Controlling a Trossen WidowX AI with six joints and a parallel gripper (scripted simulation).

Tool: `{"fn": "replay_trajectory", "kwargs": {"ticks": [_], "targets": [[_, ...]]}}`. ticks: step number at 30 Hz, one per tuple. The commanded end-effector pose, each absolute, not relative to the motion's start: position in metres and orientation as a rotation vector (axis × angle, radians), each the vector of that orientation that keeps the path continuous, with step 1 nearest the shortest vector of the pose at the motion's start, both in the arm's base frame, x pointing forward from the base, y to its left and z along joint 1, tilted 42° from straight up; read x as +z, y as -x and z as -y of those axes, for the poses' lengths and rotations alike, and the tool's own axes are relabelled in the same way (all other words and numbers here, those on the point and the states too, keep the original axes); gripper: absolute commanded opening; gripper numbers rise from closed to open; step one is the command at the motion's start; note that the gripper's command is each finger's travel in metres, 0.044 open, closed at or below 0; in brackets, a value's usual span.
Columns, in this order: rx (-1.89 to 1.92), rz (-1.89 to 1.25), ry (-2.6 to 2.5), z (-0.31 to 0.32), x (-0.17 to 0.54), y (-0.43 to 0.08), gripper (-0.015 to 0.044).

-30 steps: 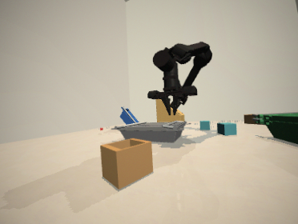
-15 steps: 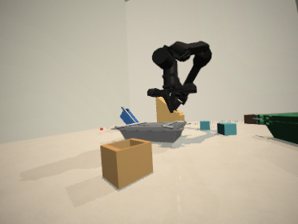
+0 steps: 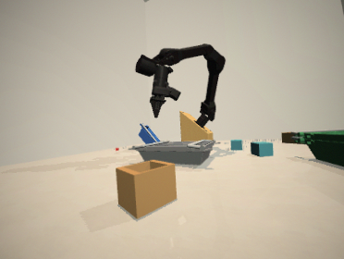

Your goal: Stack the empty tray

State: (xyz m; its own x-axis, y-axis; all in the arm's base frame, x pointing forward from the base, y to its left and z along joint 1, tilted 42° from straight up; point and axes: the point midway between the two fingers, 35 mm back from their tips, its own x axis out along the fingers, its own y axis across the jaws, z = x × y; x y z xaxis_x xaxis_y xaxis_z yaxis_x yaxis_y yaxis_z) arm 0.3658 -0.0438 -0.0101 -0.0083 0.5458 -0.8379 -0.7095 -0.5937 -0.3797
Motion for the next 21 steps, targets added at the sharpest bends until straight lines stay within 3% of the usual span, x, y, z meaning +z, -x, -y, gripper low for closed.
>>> {"fn": "replay_trajectory", "kwargs": {"ticks": [1,13,21], "targets": [[1.707,-0.366,1.223,0.075,-0.025,-0.356,0.0],[1.302,-1.089,0.45,0.239,-0.086,-0.235,0.0],[1.028,-1.349,-0.055,0.288,-0.115,-0.127,0.0]]}}
